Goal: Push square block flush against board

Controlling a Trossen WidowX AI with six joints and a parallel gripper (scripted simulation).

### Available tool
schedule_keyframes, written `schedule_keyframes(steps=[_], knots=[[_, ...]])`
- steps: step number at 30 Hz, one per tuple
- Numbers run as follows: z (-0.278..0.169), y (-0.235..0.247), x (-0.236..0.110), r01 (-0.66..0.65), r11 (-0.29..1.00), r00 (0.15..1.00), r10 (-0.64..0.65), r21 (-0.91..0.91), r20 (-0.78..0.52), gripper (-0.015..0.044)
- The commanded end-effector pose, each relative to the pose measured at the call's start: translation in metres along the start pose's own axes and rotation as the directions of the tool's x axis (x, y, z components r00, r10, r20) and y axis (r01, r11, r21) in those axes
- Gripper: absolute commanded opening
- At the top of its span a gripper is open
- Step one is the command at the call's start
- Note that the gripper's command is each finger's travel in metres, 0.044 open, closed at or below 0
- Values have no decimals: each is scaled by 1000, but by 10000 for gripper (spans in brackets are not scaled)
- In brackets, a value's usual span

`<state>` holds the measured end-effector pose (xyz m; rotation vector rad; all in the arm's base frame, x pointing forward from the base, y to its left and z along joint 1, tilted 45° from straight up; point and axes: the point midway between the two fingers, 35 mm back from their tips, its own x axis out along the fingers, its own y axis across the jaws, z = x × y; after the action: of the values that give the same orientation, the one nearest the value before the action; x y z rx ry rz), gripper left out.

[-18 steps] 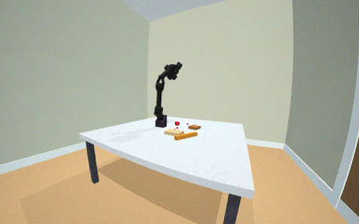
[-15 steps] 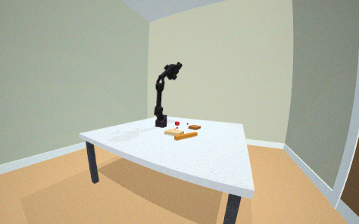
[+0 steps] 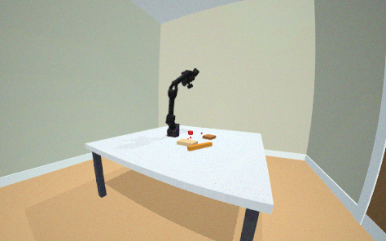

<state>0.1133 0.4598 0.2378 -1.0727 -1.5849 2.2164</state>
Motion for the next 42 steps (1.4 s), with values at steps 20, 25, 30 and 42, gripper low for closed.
schedule_keyframes(steps=[20,25,30,42], knots=[[-33,83,-60,-48,742,949,243,669,-201,0],[-37,101,-74,-7,631,926,298,776,-234,0],[-39,120,-89,50,508,898,353,860,-261,0],[-40,163,-126,244,190,822,480,951,-307,0]])
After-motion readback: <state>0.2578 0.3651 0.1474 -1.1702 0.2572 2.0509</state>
